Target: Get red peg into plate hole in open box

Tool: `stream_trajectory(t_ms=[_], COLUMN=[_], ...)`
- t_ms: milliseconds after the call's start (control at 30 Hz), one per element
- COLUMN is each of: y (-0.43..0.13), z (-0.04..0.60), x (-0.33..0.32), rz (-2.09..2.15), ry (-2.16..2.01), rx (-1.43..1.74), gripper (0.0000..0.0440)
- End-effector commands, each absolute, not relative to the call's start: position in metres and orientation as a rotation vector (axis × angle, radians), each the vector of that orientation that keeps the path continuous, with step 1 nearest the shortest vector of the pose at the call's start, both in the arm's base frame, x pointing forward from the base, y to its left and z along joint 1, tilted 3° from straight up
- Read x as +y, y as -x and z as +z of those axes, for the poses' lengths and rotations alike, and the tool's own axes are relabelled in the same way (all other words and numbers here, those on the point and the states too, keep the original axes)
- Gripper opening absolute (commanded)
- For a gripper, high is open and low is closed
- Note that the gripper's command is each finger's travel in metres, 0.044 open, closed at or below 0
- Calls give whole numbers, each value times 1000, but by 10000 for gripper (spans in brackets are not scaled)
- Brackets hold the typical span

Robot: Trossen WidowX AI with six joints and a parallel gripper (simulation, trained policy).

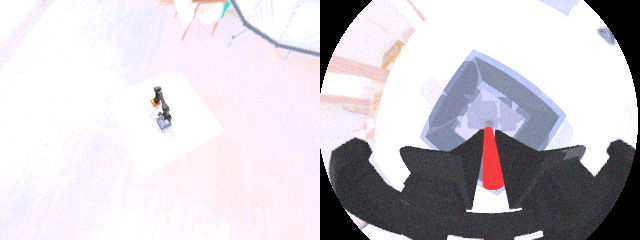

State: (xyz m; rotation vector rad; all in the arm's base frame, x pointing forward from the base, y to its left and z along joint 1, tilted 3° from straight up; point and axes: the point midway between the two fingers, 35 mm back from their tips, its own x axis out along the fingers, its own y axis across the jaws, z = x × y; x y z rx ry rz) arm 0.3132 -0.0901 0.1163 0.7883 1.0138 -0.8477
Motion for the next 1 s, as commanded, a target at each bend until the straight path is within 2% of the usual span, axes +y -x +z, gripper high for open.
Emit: stream_trajectory(t_ms=[0,100,167,367,967], y=[-318,-320,-321,-322,-353], z=[109,101,96,85,93], x=[-93,-95,-97,-102,-120], rz=[-844,-848,-850,-846,-808], ry=[-791,-788,-781,-748,-682], rx=[1027,1048,1062,1108,1169], gripper=[1,1,17,138,120])
